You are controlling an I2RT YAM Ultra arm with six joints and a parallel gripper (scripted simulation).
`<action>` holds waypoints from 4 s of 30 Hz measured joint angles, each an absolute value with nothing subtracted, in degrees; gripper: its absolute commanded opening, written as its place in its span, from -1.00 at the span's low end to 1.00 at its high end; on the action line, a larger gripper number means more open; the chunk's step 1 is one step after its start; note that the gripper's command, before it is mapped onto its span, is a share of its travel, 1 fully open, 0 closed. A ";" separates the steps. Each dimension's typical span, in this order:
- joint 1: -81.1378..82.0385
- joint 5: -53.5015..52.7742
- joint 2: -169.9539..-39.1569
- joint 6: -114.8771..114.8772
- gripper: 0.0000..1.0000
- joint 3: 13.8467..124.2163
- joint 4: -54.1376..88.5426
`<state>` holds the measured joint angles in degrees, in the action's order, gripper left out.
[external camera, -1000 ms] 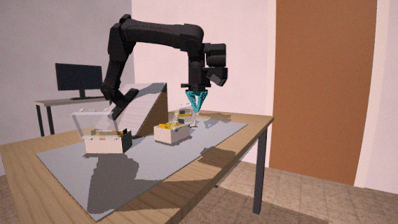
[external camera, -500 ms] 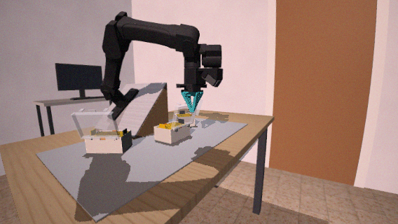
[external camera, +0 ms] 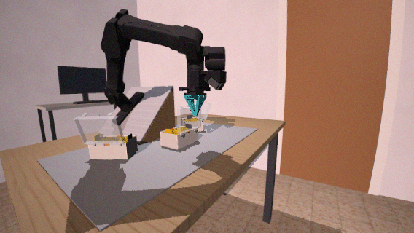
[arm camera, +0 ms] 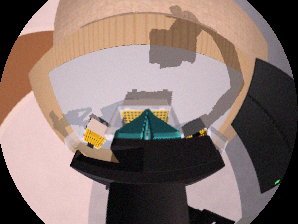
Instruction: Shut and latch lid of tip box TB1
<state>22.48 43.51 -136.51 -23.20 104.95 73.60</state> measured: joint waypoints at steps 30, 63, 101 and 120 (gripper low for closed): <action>24.45 42.98 -129.78 -25.69 -1.00 93.56 70.50; 26.00 42.57 -125.43 -27.70 -1.00 86.54 68.86; 26.00 42.57 -125.43 -27.70 -1.00 86.54 68.84; 26.55 42.26 -125.47 -28.49 -1.00 86.67 69.54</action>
<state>26.55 42.26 -125.47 -28.49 86.67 69.54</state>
